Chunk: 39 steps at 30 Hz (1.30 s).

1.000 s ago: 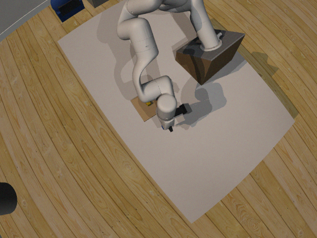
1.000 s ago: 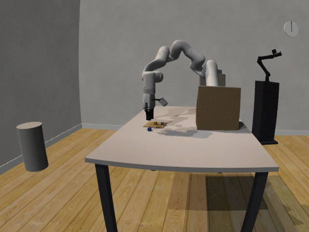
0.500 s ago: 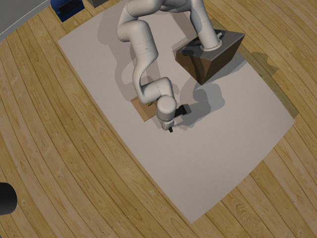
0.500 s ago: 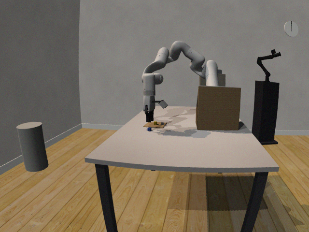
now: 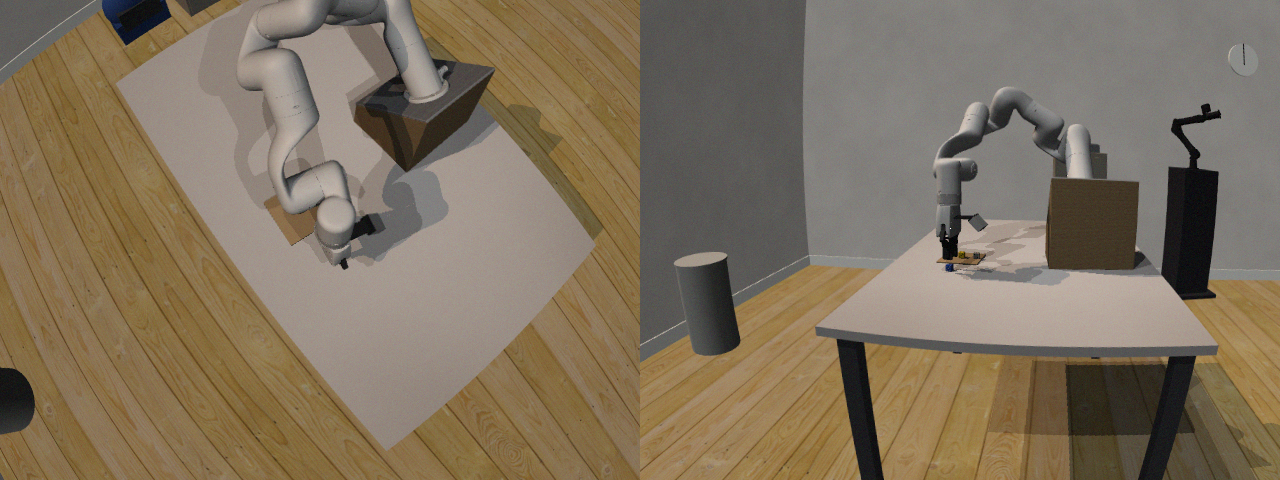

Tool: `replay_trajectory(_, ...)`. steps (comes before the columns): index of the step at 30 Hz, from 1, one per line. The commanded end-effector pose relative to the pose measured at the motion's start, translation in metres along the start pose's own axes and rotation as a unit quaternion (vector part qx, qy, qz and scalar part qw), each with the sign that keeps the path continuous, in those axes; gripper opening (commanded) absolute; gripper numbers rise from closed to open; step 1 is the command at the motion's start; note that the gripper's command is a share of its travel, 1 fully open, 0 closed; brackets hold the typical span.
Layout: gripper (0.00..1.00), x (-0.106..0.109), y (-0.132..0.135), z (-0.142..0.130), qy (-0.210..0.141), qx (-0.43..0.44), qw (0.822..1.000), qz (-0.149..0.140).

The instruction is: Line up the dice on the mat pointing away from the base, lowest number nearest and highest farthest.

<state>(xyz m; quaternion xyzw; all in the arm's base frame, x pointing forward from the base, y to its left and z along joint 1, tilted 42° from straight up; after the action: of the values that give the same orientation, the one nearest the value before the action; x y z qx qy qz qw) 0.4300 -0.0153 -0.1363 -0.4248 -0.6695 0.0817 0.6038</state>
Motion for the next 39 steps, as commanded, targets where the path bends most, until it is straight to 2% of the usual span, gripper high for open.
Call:
replay_trajectory(1, 0.36, -0.003, 0.002, -0.001, -0.001, 0.0, 1.0, -0.002)
replay_trajectory(16, 0.36, -0.014, 0.002, -0.001, -0.001, 0.0, 1.0, -0.002)
replay_trajectory(39, 0.36, -0.014, 0.002, -0.001, -0.001, 0.0, 1.0, -0.002)
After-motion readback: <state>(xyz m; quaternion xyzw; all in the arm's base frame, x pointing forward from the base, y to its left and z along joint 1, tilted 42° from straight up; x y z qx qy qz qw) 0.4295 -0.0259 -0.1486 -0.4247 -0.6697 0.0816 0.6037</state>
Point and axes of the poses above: the point where the finger pads meet when closed, its own x axis back along the fingers, its own y axis across the jaws, z = x × y, the point moved 9 cm from there along x, back along the fingers, and after that the axes turned 9 degrees about -x, right-handed, at the moved point
